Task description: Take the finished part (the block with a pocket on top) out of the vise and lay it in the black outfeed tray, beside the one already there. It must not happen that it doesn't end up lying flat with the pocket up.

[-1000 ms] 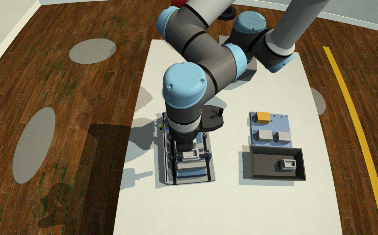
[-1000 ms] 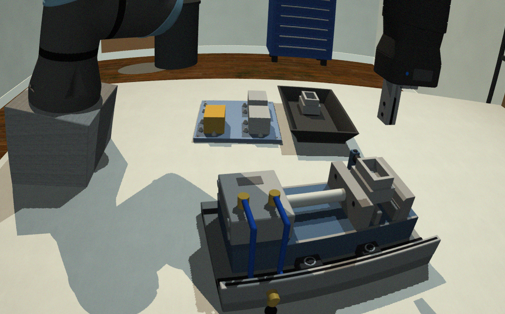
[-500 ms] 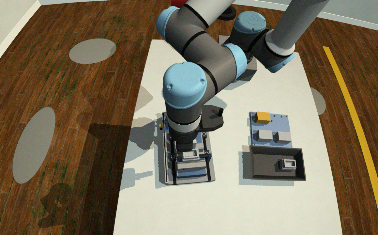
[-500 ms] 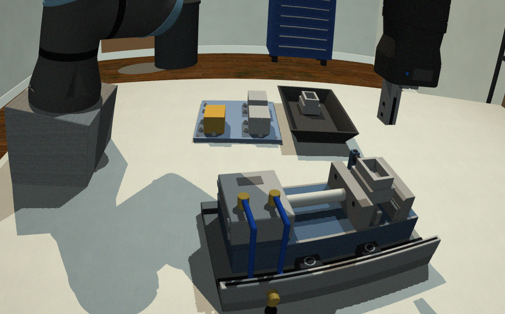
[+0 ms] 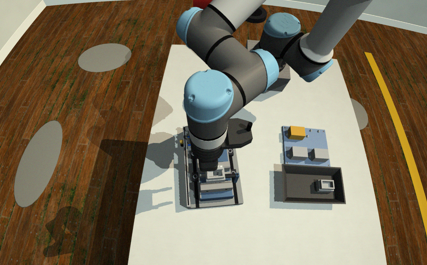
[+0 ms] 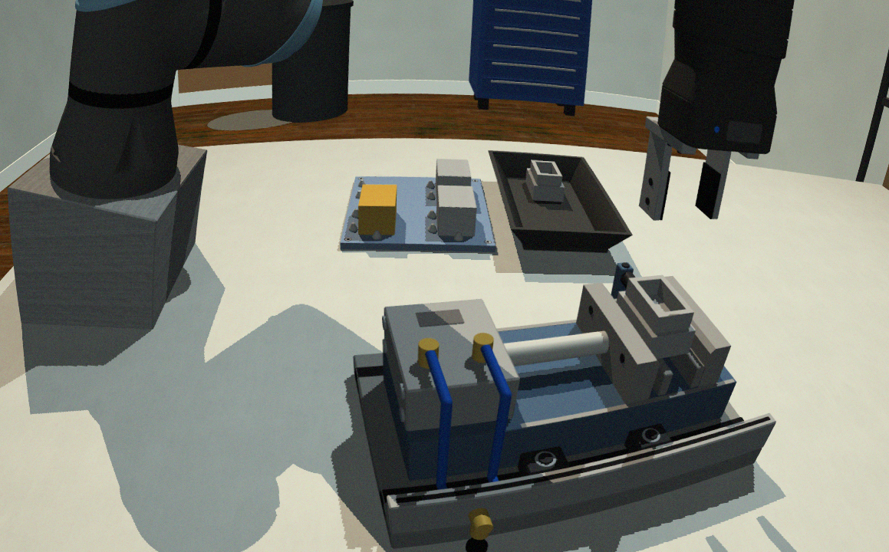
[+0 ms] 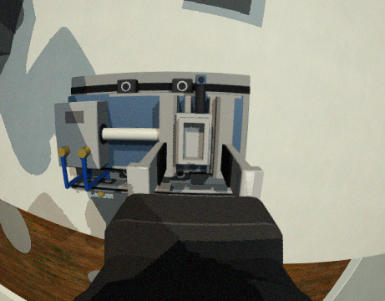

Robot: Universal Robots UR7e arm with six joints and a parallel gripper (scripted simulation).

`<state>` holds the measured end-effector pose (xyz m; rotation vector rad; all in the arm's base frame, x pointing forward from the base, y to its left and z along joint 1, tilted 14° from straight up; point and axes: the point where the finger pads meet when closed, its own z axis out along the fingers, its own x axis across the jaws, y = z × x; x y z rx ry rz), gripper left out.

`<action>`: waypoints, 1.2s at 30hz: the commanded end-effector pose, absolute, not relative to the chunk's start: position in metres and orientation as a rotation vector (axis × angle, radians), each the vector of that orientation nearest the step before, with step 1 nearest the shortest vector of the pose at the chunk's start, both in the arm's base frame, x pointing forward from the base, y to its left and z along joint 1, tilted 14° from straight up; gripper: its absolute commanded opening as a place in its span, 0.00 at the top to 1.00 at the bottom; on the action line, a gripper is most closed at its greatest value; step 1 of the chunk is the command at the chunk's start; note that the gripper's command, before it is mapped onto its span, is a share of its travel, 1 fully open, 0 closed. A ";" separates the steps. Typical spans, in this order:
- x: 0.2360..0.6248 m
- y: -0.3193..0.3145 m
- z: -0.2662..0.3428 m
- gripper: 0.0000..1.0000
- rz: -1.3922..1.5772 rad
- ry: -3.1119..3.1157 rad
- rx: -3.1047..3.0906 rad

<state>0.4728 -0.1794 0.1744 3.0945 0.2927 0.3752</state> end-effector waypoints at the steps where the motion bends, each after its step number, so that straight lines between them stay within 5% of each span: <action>1: 0.473 -0.180 0.175 0.00 0.377 0.293 3.093; 36: 0.475 -0.180 0.168 0.00 0.378 0.293 3.093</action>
